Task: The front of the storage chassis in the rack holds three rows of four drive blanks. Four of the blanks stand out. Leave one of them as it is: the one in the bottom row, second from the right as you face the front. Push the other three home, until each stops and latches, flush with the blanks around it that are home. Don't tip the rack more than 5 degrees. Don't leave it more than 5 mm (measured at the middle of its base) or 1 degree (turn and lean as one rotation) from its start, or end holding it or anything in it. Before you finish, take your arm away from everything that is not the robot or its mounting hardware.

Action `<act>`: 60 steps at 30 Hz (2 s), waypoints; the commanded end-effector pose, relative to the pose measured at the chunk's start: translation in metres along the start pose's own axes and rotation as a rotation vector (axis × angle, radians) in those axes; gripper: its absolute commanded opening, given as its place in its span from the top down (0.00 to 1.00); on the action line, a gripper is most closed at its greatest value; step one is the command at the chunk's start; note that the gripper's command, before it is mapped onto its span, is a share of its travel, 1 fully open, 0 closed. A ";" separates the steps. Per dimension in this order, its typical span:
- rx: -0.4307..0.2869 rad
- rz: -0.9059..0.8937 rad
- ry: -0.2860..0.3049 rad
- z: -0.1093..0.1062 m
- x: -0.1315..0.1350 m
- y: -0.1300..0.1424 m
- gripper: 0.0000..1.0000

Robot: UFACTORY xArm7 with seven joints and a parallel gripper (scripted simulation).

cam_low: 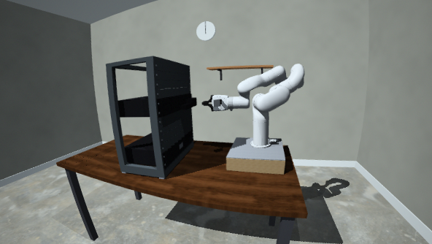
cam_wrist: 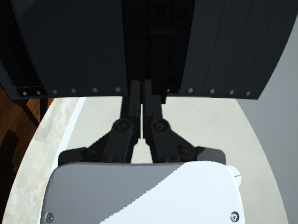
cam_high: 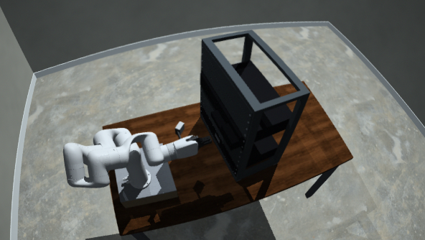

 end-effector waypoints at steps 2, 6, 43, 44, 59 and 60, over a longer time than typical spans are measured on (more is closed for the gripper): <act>0.016 0.001 0.014 0.001 -0.005 0.018 1.00; 0.016 0.001 0.014 0.001 -0.007 0.025 1.00; 0.016 0.001 0.014 0.055 -0.007 0.025 1.00; 0.016 0.001 0.014 0.055 -0.007 0.025 1.00; 0.016 0.001 0.014 0.058 -0.007 0.025 1.00; 0.016 0.001 0.014 0.058 -0.007 0.025 1.00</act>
Point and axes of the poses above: the point where the finger pads meet when closed, its own z axis out along the fingers, its own x axis across the jaws, y = z × x, the point moved 2 cm from there along -z, back along the fingers, and after that the axes turned 3 degrees about -z, right-handed, at the moved point
